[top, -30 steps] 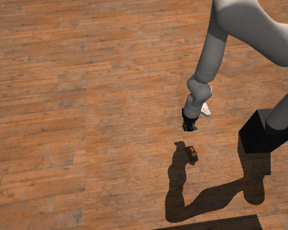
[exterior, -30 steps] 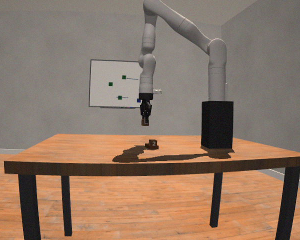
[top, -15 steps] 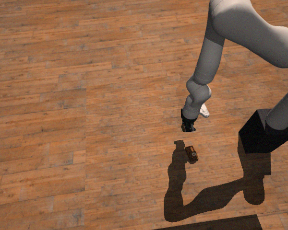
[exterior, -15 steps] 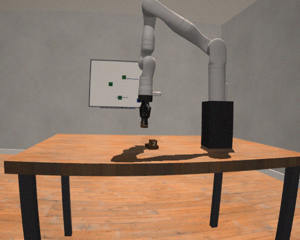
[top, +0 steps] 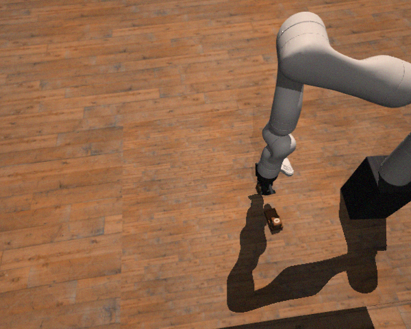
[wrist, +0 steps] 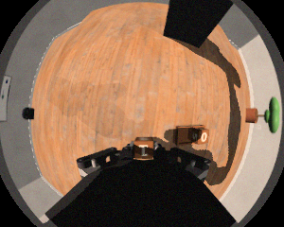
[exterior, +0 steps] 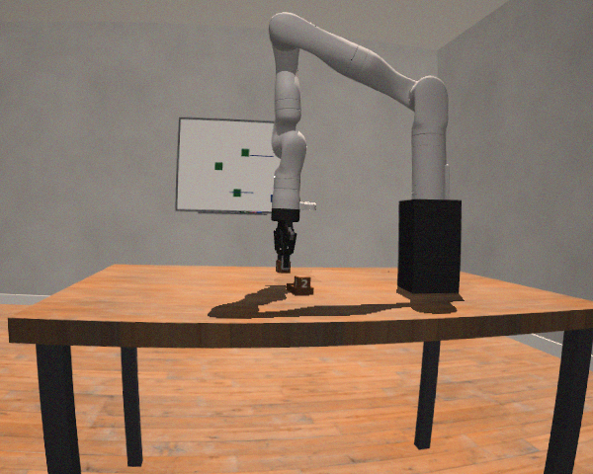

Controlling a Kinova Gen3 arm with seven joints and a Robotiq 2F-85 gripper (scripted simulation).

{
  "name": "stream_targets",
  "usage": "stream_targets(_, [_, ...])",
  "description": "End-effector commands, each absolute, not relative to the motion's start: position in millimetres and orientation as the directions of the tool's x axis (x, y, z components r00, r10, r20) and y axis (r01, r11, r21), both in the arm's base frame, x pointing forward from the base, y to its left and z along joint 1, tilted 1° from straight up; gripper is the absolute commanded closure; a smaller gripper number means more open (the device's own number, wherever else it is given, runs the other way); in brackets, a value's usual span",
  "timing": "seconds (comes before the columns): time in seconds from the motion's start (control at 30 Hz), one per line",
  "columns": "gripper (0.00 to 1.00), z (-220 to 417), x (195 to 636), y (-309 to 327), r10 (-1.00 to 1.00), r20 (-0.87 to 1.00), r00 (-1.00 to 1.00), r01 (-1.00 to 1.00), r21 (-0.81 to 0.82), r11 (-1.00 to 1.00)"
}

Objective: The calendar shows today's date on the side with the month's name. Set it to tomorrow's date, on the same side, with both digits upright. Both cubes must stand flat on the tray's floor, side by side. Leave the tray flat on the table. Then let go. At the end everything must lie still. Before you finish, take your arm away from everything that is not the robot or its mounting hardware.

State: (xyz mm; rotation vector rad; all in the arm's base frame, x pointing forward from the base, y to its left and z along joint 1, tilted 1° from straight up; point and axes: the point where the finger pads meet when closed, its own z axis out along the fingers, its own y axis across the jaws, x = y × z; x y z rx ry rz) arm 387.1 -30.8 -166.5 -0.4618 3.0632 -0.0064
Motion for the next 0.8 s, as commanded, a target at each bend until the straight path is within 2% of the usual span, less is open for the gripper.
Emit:
stream_targets(0.0, [0.72, -184, 380, -30, -0.3, -0.024, -0.954, -0.3, -0.006, 0.954])
stream_targets(0.77, [0.72, -197, 380, -30, -0.3, -0.024, -0.954, -0.3, -0.006, 0.954])
